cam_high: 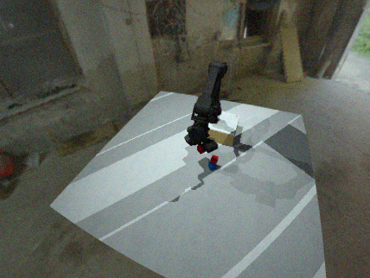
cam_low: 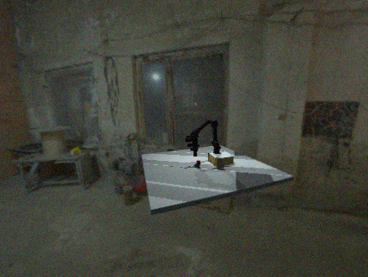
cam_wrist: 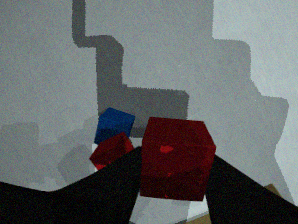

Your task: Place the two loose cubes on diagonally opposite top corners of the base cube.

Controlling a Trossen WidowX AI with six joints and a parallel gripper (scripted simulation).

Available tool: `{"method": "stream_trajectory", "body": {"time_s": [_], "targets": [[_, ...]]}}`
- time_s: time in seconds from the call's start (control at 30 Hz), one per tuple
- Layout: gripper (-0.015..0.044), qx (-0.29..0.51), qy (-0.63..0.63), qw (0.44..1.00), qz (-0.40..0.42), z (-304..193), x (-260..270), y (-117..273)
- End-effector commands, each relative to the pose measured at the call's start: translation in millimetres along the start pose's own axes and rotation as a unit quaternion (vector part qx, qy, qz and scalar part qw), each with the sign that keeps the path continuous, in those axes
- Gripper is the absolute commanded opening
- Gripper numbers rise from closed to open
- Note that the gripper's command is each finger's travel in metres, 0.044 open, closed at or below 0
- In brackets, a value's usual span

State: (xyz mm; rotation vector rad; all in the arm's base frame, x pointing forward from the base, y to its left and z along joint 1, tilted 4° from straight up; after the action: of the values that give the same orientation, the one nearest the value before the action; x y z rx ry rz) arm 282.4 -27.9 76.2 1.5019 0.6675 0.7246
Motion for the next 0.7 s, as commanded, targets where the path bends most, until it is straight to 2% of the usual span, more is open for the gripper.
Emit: {"method": "stream_trajectory", "body": {"time_s": [0.0, 0.67], "targets": [[0.0105, -0.002, 0.041, 0.999, 0.0, 0, 11, 0], [0.0105, -0.003, 0.215, 0.977, 0.006, -7, 60, -4]]}}
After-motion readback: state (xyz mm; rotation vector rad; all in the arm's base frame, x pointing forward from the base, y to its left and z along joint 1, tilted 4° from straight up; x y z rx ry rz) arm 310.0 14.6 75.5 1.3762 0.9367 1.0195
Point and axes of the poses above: the point midway between the two fingers, 35 mm back from their tips, its own y axis back along the fingers, its own x axis across the jaws, z = x × y, the point moved 2 cm from there along y, back along the fingers, and after that the axes turned 5 degrees about y, right-handed, at the moved point
